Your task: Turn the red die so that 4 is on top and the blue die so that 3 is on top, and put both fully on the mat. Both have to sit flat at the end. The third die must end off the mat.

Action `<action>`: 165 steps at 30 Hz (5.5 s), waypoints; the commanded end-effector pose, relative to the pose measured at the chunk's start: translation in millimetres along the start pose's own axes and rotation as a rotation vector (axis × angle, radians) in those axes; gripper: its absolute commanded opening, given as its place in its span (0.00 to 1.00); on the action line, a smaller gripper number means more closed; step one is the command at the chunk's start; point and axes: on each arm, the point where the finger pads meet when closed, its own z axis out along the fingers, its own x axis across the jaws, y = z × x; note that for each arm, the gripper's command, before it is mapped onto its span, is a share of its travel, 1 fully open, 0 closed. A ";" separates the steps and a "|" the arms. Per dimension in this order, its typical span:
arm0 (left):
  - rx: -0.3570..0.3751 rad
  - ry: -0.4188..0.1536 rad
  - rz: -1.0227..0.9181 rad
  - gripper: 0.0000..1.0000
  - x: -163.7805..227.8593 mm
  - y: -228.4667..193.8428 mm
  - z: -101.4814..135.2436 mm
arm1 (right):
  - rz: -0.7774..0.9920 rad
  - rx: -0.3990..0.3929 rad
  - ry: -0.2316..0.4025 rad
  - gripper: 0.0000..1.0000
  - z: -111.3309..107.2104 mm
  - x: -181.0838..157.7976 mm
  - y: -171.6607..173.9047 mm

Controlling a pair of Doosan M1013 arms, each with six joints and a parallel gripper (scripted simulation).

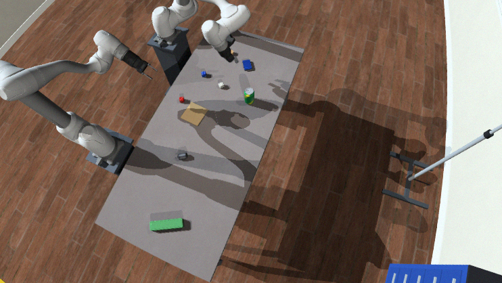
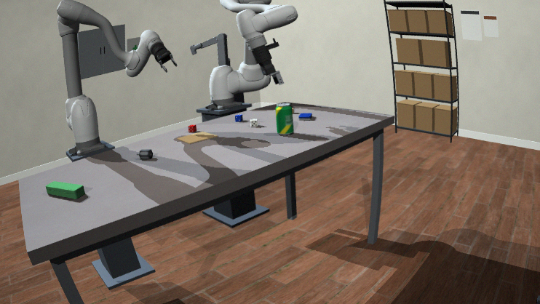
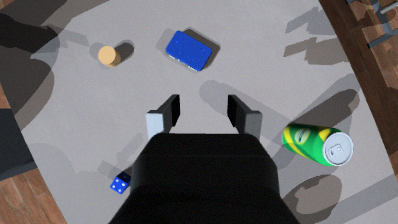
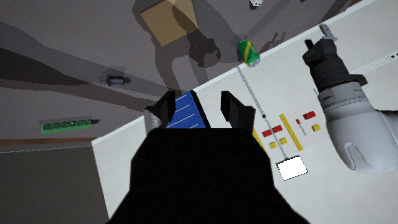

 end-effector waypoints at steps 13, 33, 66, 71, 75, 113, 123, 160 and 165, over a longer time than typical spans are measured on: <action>-0.005 -0.083 -0.208 1.00 -47.0 -76.3 30.4 | 0.001 0.000 0.000 1.00 -0.2 0.3 0.3; -0.014 -0.345 -0.840 1.00 -234.9 -246.5 99.2 | 0.001 0.000 0.000 1.00 -0.2 0.3 0.3; -0.009 -1.012 -2.200 1.00 -689.2 -303.2 117.8 | 0.001 0.000 0.000 1.00 -0.2 0.3 0.3; -0.010 -1.095 -2.330 1.00 -736.3 -286.6 110.3 | 0.001 0.000 0.000 1.00 -0.2 0.3 0.3; -0.014 -1.207 -2.490 1.00 -778.7 -264.2 100.5 | 0.001 0.000 0.000 1.00 -0.2 0.3 0.3; -0.079 -1.858 -3.122 1.00 -905.6 -133.7 41.9 | 0.001 0.000 0.000 1.00 -0.2 0.3 0.3; -0.082 -1.877 -3.134 1.00 -907.3 -130.4 40.4 | 0.001 0.000 0.000 1.00 -0.2 0.3 0.3; -0.082 -1.877 -3.134 1.00 -907.3 -130.4 40.3 | 0.334 0.301 -0.452 1.00 80.1 -28.9 -77.8; -0.082 -1.877 -3.134 1.00 -907.3 -130.4 40.3 | 0.480 0.390 -0.582 1.00 100.7 -24.3 -98.6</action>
